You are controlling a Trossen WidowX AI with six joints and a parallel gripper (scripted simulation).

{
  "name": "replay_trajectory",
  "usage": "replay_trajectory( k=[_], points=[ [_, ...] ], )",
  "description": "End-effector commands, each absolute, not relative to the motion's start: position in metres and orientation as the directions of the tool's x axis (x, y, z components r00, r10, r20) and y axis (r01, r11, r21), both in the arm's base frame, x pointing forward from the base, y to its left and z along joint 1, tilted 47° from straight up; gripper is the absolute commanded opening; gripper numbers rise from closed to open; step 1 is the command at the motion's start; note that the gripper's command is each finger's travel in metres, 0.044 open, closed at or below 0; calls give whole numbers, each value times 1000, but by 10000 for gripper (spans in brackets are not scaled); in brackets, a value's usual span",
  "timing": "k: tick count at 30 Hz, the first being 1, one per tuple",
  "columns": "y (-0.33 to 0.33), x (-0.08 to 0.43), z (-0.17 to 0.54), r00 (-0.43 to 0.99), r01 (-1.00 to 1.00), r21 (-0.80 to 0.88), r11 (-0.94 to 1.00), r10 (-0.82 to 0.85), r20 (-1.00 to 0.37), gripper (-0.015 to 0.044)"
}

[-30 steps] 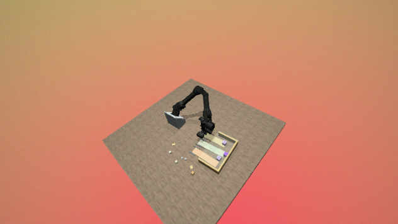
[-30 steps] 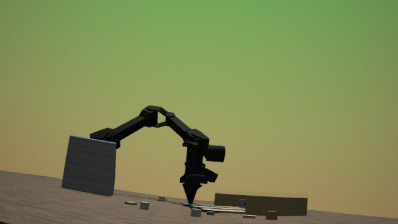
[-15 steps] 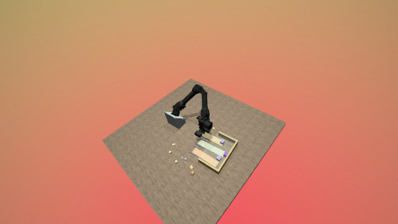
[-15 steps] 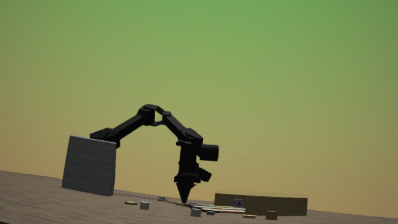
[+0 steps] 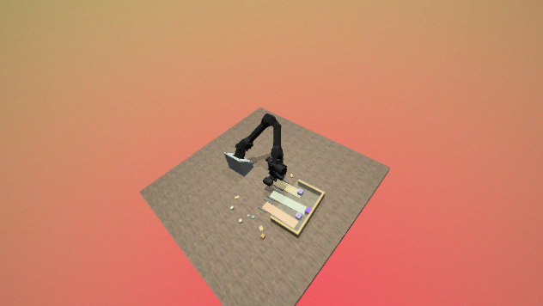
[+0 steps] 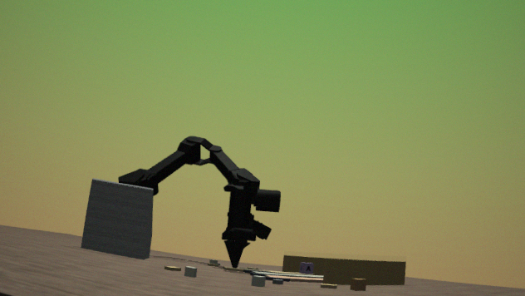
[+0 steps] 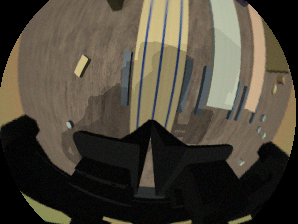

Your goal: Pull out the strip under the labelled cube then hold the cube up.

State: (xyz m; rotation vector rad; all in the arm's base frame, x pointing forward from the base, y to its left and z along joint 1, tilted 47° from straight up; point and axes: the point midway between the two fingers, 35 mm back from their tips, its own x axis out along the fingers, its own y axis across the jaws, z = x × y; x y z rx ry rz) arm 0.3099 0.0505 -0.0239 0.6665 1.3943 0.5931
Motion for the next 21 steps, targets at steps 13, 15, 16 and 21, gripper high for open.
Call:
replay_trajectory(
  k=[13,15,16,21],
  points=[
    [55,279,-28,72,19,731,682,728,-681,0],
    [55,276,-28,72,19,731,682,728,-681,0],
    [55,274,-29,72,19,731,682,728,-681,0],
    [56,267,-29,72,19,731,682,728,-681,0]
  ],
)
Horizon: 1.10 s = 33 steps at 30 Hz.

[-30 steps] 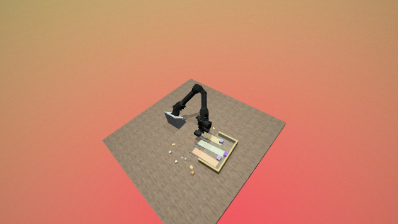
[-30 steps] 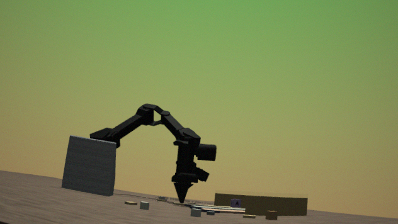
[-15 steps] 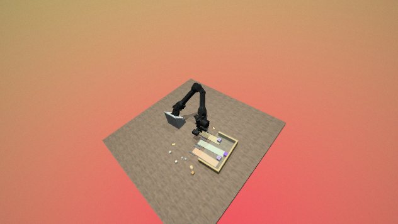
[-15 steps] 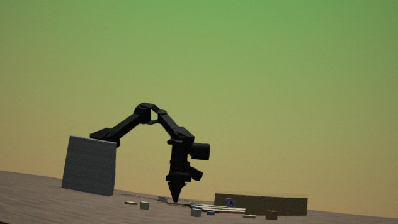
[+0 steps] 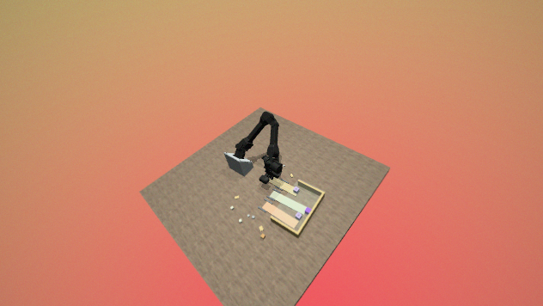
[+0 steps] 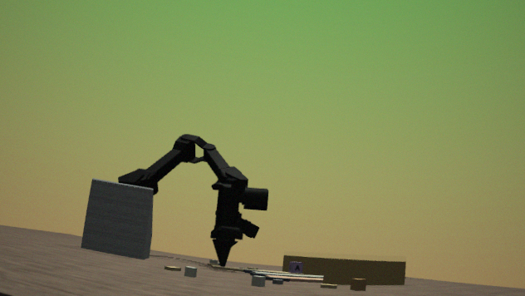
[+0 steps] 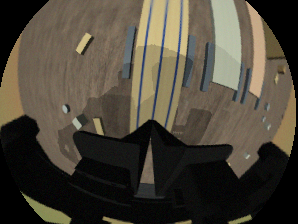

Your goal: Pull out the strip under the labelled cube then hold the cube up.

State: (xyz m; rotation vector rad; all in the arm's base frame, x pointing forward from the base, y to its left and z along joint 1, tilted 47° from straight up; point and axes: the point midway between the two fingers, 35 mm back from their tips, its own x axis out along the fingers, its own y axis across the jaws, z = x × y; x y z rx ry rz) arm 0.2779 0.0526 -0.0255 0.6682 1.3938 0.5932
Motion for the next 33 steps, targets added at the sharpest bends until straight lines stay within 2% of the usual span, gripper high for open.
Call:
replay_trajectory(
  k=[1,33],
  points=[
    [56,265,-29,72,19,731,682,728,-681,0],
    [59,217,-31,69,22,731,682,729,-681,0]
  ],
)
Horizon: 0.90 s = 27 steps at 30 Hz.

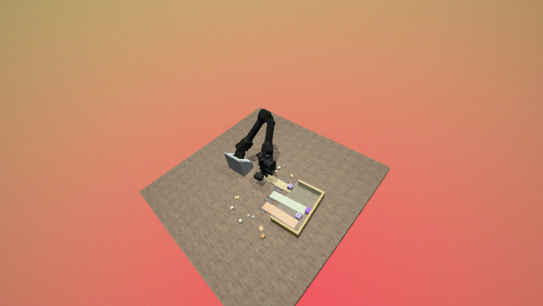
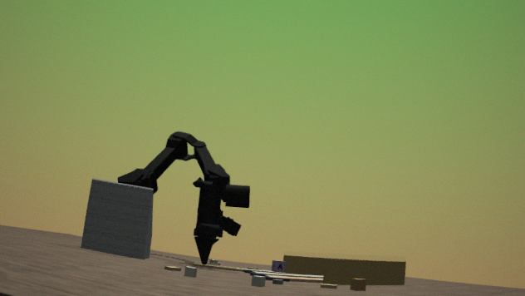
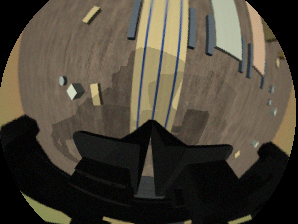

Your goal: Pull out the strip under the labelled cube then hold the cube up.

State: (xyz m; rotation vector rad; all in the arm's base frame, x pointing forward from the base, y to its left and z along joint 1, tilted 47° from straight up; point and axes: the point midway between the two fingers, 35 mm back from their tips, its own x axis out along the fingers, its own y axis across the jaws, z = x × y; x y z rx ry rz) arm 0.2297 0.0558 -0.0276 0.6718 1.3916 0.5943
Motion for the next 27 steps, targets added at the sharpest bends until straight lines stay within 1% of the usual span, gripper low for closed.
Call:
replay_trajectory(
  k=[1,11,27],
  points=[
    [59,216,-31,69,22,731,682,729,-682,0],
    [60,203,-32,69,22,731,682,729,-682,0],
    [60,203,-32,69,22,731,682,729,-682,0]
  ],
)
